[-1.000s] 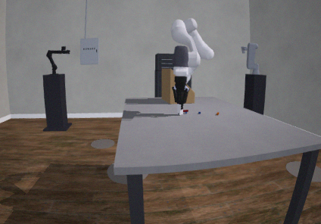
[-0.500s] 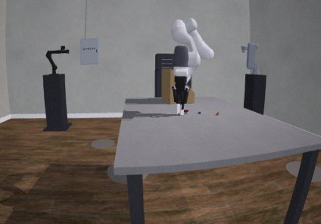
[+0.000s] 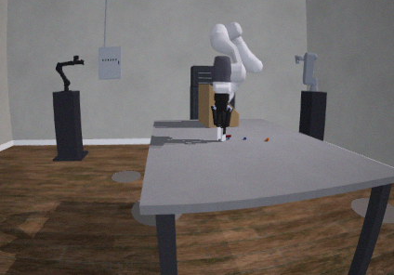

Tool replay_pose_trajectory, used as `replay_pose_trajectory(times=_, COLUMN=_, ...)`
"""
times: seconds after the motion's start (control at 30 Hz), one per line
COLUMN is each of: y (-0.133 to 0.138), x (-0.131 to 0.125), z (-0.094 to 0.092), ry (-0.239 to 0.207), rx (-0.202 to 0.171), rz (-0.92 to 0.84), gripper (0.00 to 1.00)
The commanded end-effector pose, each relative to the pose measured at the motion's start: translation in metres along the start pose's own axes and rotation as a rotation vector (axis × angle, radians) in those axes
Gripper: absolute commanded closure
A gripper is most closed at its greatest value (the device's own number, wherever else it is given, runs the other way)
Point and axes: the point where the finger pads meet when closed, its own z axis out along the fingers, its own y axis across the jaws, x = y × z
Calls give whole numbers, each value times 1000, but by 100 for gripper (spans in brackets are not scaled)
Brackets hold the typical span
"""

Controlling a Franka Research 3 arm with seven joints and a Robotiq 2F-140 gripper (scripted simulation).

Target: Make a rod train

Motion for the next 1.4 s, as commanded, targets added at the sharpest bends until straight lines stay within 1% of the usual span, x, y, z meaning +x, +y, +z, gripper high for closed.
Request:
replay_pose_trajectory(times=0.0, y=0, x=1, z=-9, ry=2, rx=1, rz=5, gripper=85)
replay_pose_trajectory(times=0.2, y=0, x=1, z=-36, ry=2, rx=1, rz=5, gripper=85)
replay_pose_trajectory(times=0.27, y=0, x=1, z=-36, ry=2, rx=1, rz=5, gripper=85)
replay_pose_trajectory(times=0.43, y=0, x=1, z=-63, ry=2, rx=1, rz=5, gripper=85)
replay_pose_trajectory(times=0.57, y=0, x=1, z=-80, ry=2, rx=1, rz=5, gripper=85)
replay_pose_trajectory(times=0.7, y=0, x=1, z=-87, ry=2, rx=1, rz=5, gripper=85)
replay_pose_trajectory(times=0.87, y=0, x=1, z=-88, ry=2, rx=1, rz=5, gripper=85)
replay_pose_trajectory(times=0.9, y=0, x=1, z=-88, ry=2, rx=1, rz=5, gripper=0)
replay_pose_trajectory(times=1.37, y=0, x=1, z=-88, ry=2, rx=1, rz=5, gripper=0)
